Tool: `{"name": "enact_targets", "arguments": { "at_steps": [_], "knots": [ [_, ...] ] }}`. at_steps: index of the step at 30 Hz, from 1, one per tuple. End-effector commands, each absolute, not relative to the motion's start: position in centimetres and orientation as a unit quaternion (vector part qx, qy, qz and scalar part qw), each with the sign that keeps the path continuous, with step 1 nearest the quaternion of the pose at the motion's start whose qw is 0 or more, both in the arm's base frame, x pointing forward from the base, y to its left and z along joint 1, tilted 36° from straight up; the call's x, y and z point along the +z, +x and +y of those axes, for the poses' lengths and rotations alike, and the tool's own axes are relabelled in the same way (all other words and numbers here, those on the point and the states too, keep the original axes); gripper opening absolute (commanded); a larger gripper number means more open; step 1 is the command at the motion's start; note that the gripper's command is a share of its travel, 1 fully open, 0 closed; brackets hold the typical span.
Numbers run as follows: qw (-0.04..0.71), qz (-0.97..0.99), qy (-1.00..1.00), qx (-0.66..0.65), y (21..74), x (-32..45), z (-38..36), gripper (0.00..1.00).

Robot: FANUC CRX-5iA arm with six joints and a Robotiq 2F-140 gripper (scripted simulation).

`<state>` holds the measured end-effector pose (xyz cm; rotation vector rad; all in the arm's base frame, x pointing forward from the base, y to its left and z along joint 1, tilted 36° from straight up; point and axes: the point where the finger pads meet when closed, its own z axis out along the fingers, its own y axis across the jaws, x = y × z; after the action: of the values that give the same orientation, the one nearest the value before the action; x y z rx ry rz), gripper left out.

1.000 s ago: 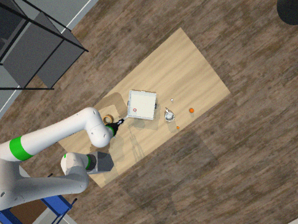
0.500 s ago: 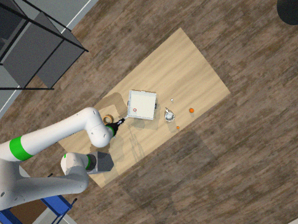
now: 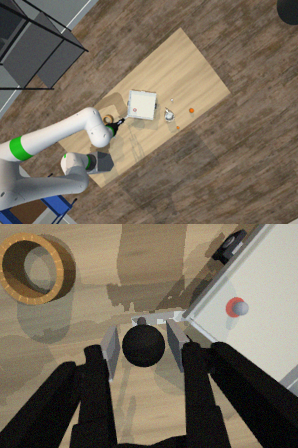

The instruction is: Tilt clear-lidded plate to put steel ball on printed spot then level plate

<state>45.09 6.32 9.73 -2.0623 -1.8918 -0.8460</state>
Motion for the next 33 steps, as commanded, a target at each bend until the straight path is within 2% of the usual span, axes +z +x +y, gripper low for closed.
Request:
{"name": "enact_targets", "arguments": {
  "at_steps": [1, 33],
  "knots": [
    [0.109, -0.643, -0.701, -0.288, 45.1, 9.7, 6.3, 0.42],
    [0.109, -0.643, -0.701, -0.288, 44.7, 11.0, 5.5, 0.42]
  ]
}}
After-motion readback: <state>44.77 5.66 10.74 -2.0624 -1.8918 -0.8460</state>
